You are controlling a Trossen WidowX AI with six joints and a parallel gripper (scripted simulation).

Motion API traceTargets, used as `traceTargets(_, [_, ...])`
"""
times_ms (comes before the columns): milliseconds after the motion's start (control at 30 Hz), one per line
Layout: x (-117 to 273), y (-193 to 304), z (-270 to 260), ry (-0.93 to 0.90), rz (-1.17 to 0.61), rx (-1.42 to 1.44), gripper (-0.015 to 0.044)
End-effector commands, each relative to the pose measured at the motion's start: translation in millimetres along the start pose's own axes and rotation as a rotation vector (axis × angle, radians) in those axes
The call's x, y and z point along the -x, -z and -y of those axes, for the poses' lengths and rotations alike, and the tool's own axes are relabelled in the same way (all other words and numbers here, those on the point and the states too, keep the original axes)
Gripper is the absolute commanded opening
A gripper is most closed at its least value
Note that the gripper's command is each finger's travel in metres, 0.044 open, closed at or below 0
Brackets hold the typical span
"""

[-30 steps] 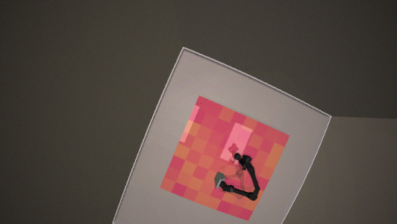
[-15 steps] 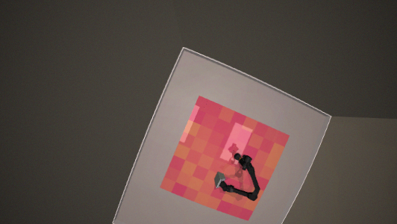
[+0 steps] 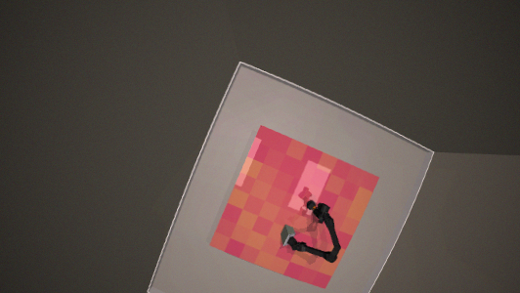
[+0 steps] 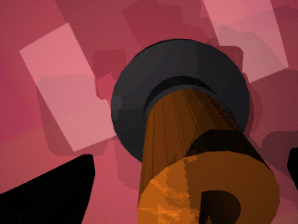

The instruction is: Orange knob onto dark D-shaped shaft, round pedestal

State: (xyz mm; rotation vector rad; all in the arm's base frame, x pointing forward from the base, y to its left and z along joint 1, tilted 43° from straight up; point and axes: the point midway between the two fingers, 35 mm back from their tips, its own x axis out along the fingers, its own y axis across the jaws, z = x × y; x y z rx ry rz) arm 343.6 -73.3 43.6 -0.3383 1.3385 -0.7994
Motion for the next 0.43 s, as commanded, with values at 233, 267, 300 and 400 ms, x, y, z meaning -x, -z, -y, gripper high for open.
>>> traceTargets(233, [84.3, -1.7, -5.9, -0.016, 0.027, -0.009, 0.044])
traceTargets(267, [84.3, -1.7, -5.9, -0.016, 0.027, -0.009, 0.044])
traceTargets(300, [84.3, -1.7, -5.9, -0.016, 0.027, -0.009, 0.044])
traceTargets(400, [84.3, -1.7, -5.9, -0.016, 0.027, -0.009, 0.044])
